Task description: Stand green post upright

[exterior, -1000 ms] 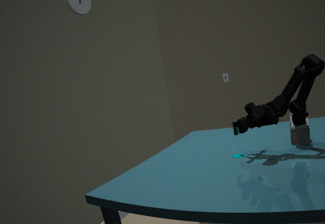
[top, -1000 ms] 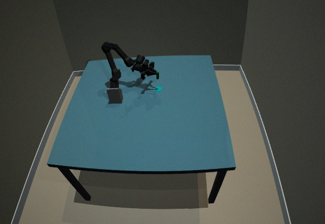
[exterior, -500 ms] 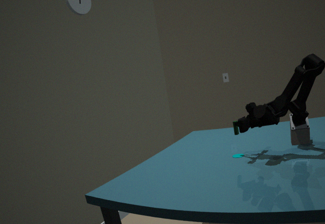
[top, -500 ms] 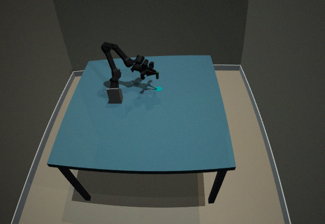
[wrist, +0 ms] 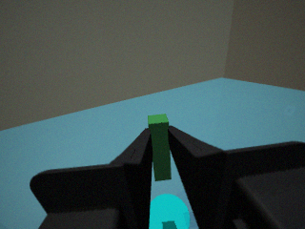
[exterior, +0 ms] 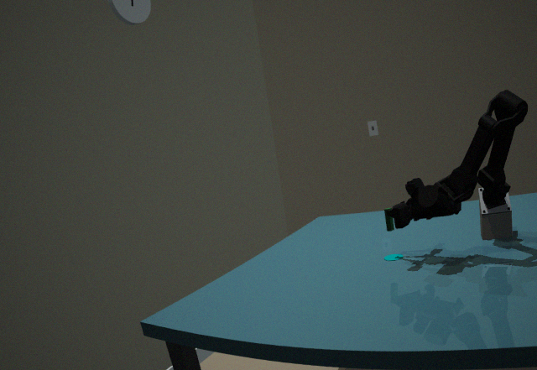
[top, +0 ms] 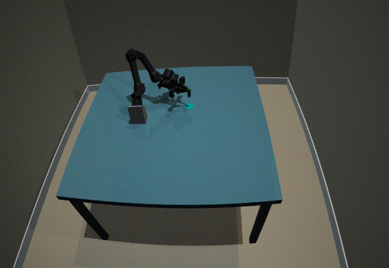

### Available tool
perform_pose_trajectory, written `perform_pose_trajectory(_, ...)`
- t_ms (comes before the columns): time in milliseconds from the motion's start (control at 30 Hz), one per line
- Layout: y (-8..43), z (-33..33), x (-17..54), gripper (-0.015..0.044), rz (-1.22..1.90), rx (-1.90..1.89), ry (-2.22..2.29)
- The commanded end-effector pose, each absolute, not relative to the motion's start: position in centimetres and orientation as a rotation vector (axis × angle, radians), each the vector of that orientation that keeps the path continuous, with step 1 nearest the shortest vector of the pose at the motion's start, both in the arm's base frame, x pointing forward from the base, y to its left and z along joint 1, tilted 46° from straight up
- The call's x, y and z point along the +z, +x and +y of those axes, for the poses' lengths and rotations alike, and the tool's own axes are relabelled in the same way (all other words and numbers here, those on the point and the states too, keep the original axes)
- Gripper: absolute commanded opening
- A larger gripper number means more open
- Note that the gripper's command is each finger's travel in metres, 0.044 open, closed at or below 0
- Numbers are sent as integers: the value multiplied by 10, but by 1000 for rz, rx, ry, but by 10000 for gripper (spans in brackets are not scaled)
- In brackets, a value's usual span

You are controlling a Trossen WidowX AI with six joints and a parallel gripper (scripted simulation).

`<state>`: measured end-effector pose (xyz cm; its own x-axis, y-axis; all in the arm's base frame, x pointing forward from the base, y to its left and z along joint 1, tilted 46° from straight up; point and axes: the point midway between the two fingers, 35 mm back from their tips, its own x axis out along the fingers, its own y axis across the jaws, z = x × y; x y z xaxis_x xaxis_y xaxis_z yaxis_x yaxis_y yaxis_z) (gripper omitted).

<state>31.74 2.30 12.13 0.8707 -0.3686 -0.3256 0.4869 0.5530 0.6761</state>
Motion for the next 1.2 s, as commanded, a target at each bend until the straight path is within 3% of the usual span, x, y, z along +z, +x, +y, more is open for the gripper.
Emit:
perform_pose_trajectory(0, 320, 30, 114, 23, 153, -511, 848)
perform_pose_trajectory(1167, 326, 82, 61, 23, 155, -506, 842)
